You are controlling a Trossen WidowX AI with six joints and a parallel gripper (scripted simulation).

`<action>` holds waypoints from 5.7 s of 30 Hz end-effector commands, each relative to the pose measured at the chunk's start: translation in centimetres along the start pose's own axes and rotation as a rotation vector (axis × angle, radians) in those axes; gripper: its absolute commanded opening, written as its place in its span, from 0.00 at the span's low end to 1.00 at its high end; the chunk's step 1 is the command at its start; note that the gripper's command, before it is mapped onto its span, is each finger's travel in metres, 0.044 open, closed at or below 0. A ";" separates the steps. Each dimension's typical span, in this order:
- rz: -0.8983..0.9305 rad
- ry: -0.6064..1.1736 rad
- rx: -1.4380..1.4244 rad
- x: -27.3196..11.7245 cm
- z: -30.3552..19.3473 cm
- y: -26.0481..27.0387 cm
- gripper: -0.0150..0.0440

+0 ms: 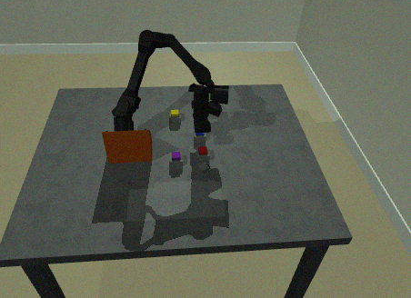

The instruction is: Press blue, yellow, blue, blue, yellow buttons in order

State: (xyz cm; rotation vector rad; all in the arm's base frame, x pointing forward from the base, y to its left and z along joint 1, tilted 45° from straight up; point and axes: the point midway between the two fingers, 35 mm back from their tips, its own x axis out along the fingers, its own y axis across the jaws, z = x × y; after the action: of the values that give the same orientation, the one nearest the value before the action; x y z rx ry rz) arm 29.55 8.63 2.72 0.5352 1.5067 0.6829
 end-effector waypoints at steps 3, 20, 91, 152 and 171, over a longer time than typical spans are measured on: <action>0.006 0.006 0.004 0.3 -0.2 0.1 0.29; 0.005 0.006 0.004 -3.1 -0.1 0.1 0.29; 0.014 0.009 0.007 0.0 -9.9 13.2 0.29; 0.005 0.006 0.004 -3.1 -0.1 0.1 0.29; 0.005 0.006 0.004 -0.8 -0.1 0.1 0.29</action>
State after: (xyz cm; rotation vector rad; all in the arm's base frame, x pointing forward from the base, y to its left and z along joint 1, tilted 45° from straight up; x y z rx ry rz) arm 29.68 7.60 3.74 0.5341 1.5076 0.6825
